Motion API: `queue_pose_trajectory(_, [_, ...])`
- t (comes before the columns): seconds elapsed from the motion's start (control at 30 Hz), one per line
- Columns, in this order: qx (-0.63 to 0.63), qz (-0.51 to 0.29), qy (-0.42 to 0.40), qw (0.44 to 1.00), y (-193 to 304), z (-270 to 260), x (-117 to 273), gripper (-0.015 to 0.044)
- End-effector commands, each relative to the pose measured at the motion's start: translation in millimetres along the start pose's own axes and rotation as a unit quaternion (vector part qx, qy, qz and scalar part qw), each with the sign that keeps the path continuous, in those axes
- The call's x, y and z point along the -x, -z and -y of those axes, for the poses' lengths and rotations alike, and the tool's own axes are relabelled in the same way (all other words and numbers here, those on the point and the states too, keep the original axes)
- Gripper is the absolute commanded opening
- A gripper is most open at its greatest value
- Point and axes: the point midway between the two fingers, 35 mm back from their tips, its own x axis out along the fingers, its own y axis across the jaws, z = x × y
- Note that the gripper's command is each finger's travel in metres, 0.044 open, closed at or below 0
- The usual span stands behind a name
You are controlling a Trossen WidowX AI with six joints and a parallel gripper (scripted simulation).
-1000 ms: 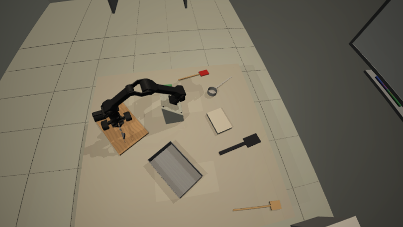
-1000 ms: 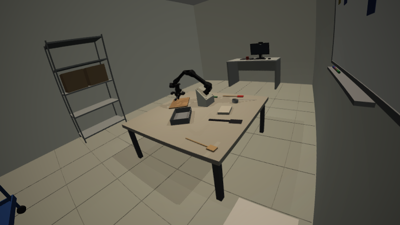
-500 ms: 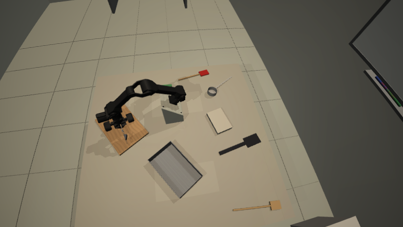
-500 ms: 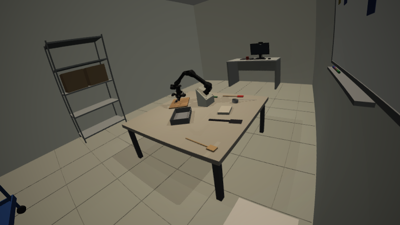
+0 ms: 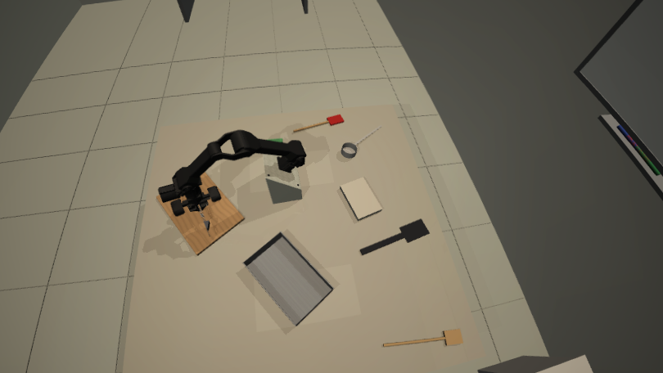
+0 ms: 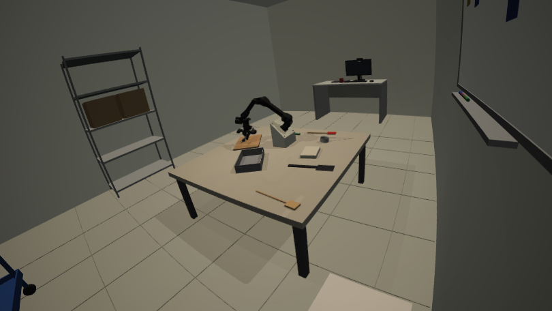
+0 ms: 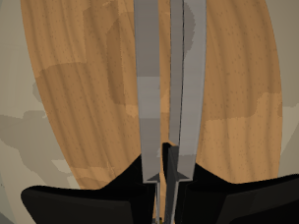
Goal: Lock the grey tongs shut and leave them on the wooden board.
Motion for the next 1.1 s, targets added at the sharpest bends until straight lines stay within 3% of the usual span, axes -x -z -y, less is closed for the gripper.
queue_pose_trajectory(0.0, [0.000,0.000,0.000,1.000,0,0,0,0.0113])
queue_pose_trajectory(0.43, [0.000,0.000,0.000,1.000,0,0,0,0.0440])
queue_pose_trajectory(0.67, [0.001,-0.004,0.008,1.000,18,-3,17,0.0440])
queue_pose_trajectory(1.07, [0.000,-0.019,0.066,0.998,143,15,119,0.0440])
